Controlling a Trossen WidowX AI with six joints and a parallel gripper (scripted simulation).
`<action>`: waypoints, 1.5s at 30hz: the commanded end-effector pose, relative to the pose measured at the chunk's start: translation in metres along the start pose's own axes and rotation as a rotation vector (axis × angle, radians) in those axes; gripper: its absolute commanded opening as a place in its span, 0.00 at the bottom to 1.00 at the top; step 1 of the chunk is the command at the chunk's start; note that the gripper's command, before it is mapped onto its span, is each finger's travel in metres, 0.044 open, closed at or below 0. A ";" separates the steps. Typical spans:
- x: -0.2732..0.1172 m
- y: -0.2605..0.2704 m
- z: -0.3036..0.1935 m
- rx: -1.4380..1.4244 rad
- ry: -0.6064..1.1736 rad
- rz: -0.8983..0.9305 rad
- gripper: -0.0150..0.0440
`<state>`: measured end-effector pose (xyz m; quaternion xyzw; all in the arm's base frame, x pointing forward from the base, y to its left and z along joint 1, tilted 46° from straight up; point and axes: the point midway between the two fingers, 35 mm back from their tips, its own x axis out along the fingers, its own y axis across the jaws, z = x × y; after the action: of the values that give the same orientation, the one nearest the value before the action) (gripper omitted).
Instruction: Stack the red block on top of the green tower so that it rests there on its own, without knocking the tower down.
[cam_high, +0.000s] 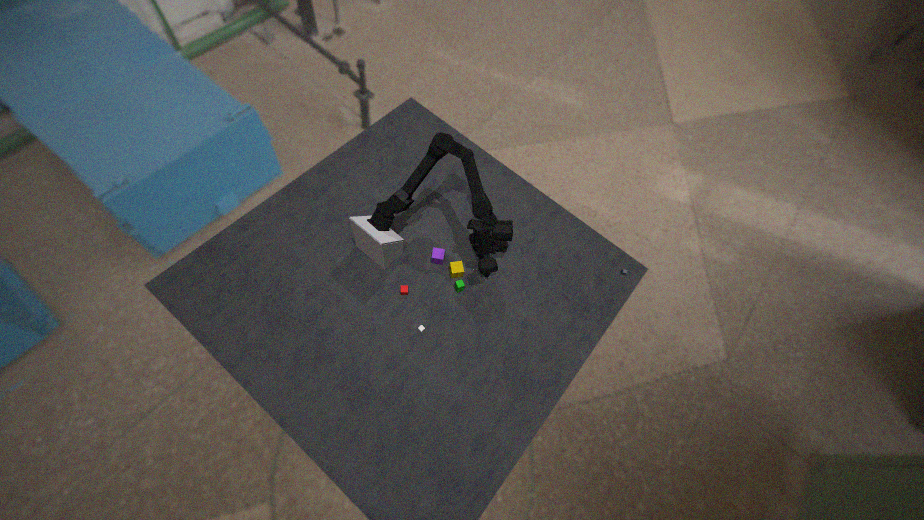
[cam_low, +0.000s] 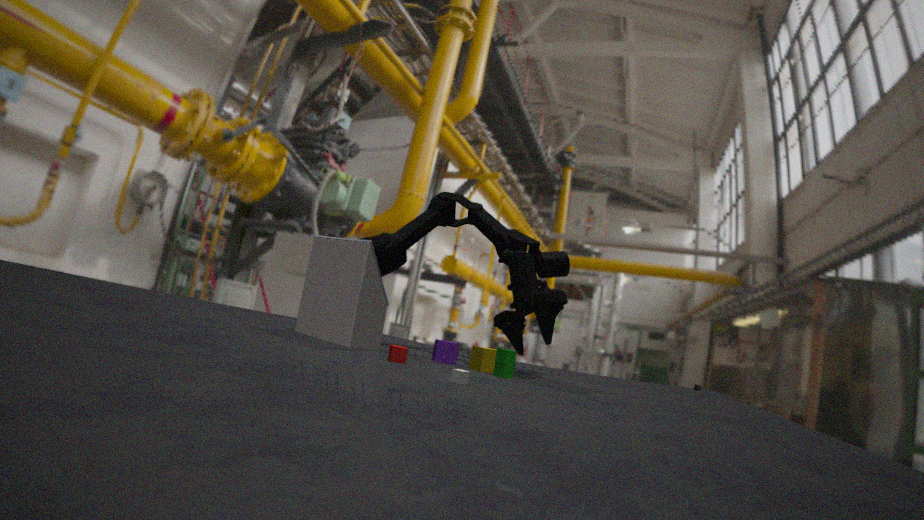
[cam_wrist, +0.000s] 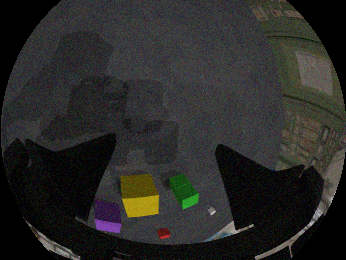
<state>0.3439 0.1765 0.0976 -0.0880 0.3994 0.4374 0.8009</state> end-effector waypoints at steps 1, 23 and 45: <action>-0.007 -0.029 -0.032 0.008 0.054 -0.020 1.00; -0.038 -0.078 -0.235 0.096 0.249 0.180 1.00; -0.017 -0.043 -0.294 0.140 0.166 0.321 1.00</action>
<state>0.2121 -0.0189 -0.0841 -0.0115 0.5011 0.5189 0.6924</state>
